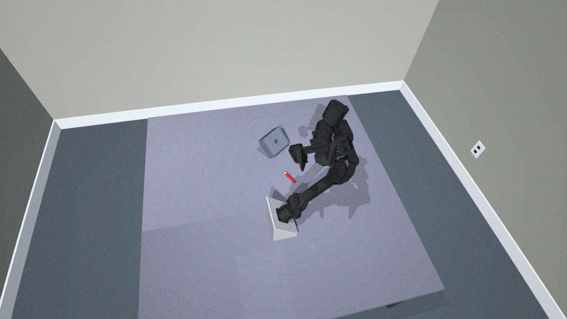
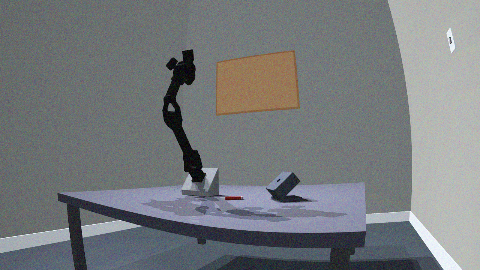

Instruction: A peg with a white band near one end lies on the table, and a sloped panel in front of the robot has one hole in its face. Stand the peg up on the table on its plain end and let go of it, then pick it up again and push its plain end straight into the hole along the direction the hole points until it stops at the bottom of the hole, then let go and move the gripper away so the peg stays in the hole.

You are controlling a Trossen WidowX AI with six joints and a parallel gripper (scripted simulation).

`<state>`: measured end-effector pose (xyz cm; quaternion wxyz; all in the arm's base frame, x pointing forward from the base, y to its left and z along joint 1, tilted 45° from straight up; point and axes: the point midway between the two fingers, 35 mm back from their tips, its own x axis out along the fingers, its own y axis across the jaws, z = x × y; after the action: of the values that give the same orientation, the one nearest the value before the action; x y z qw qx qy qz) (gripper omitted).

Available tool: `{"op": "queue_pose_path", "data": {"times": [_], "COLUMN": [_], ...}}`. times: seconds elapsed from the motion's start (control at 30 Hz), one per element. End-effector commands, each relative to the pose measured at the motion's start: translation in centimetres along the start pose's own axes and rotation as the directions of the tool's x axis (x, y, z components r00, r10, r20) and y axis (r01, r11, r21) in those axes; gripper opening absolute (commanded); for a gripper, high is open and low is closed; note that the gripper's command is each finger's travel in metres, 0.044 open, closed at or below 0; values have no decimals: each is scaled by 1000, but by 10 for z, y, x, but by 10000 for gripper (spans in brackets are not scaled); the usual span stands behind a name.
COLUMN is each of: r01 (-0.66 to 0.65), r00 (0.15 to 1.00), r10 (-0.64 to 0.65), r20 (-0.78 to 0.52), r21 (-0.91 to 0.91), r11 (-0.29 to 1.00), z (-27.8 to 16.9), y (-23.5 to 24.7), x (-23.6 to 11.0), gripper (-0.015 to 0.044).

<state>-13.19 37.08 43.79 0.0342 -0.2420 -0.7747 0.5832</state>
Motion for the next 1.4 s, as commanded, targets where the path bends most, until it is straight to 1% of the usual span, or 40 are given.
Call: {"op": "queue_pose_path", "data": {"times": [0.0, 0.03, 0.13, 0.33, 0.7, 1.03, 1.37], "r01": [-1, -5, -33, -107, -165, -132, -17], "r00": [1000, 1000, 999, 983, 912, 814, 681], "r10": [1, 5, 34, 135, 324, 486, 646], "r20": [-1, -6, -34, -124, -250, -319, -345], "r21": [2, 8, 53, 210, 500, 713, 875], "r11": [1000, 1000, 998, 972, 850, 689, 484], "z": [0, -1, -7, -26, -52, -64, -64], "y": [0, 2, 12, 45, 107, 161, 214], "x": [0, -1, -4, -19, -55, -95, -142], "gripper": [426, 440, 440, 440, 440, 440, 440]}}
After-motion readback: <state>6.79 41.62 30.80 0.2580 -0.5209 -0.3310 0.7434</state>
